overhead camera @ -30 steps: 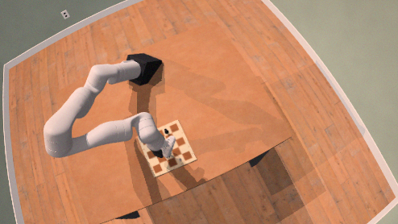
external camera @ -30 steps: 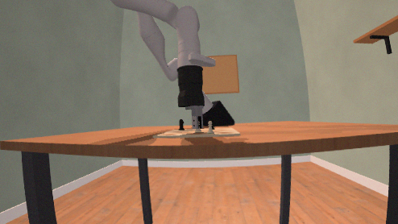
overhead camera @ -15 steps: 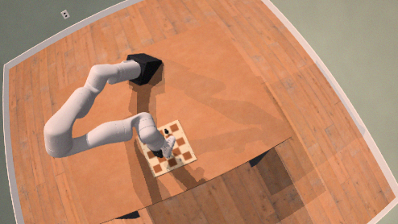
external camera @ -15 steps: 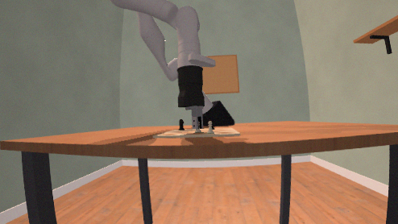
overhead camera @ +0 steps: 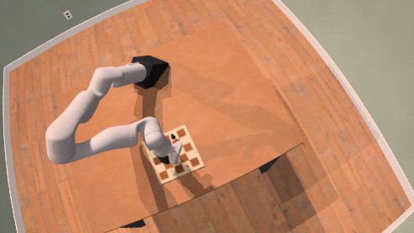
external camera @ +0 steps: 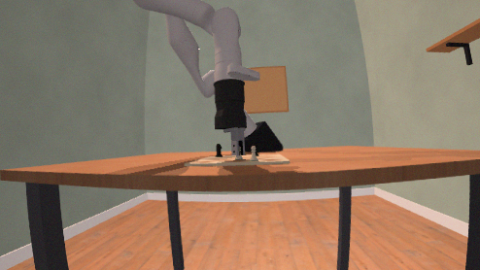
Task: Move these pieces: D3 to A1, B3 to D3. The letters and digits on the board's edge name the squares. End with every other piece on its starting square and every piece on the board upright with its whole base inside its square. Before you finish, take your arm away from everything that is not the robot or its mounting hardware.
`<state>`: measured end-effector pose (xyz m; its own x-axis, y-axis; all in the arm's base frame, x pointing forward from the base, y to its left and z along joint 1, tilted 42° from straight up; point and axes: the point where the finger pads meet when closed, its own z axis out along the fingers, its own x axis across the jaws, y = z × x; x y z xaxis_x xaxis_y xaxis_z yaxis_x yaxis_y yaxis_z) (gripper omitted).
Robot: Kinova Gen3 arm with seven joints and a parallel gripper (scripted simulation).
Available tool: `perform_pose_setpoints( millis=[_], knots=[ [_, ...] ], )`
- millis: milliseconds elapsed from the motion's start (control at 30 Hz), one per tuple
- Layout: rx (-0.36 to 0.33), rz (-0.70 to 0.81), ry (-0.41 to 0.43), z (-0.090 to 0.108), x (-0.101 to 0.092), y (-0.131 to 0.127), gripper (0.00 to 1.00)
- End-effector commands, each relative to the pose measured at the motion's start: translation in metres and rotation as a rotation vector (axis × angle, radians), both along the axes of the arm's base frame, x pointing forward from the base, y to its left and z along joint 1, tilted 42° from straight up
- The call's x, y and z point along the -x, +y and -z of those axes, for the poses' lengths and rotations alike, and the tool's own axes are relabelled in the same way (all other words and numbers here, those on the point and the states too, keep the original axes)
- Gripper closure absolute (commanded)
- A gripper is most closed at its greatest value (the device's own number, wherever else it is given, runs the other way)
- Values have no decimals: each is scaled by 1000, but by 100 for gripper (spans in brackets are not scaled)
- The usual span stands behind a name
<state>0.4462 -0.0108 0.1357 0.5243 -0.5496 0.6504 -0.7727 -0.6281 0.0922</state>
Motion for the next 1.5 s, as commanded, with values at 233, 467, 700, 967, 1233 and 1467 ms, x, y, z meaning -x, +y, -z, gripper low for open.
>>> perform_pose_setpoints(
  millis=[233,467,700,967,1233,1467],
  knots=[
    [0,1,-5,0,-1,-2,100],
    [0,1,-5,0,-1,-2,73],
    [0,1,-5,0,-1,-2,46],
    [0,1,-5,0,-1,-2,32],
    [0,1,-5,-1,-1,-1,32],
    [-3,1,-9,-11,1,7,32]
  ],
)
